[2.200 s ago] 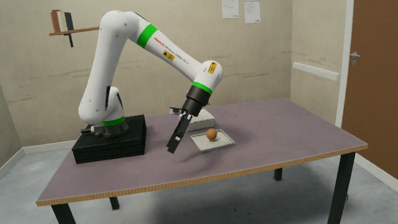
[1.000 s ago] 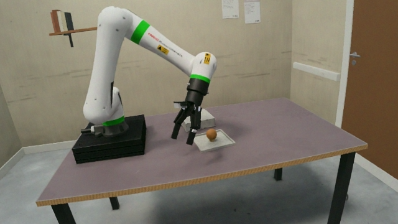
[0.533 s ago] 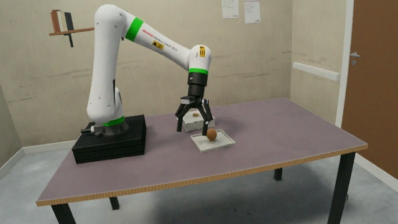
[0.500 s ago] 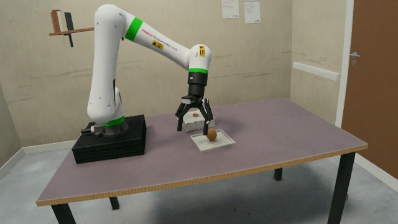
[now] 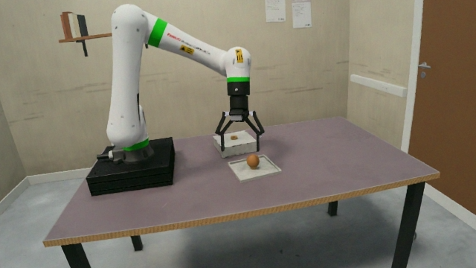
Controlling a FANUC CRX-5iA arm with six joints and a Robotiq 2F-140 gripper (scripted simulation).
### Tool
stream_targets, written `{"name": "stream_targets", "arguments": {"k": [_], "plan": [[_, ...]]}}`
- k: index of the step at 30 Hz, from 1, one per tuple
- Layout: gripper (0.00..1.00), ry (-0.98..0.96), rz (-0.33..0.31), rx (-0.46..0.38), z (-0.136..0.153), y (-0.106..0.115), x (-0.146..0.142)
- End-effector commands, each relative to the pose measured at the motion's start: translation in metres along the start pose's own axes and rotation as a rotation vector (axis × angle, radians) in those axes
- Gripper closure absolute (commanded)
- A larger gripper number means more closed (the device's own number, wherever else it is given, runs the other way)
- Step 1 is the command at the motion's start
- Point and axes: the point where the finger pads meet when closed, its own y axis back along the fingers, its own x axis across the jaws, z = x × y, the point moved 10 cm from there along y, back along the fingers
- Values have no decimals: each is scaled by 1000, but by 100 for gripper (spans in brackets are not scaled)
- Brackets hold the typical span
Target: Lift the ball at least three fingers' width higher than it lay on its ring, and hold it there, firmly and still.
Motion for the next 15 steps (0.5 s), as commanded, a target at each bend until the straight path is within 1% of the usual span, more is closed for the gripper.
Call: {"name": "stream_targets", "arguments": {"k": [1, 3, 4, 5, 15], "plan": [[0, 122, -13, -64, 15, 6, -8], [0, 134, -16, -69, 17, 6, -9], [0, 208, -28, -103, 27, 10, -14], [0, 240, -33, -119, 31, 11, -16], [0, 469, -73, -225, 63, 21, -32]]}}
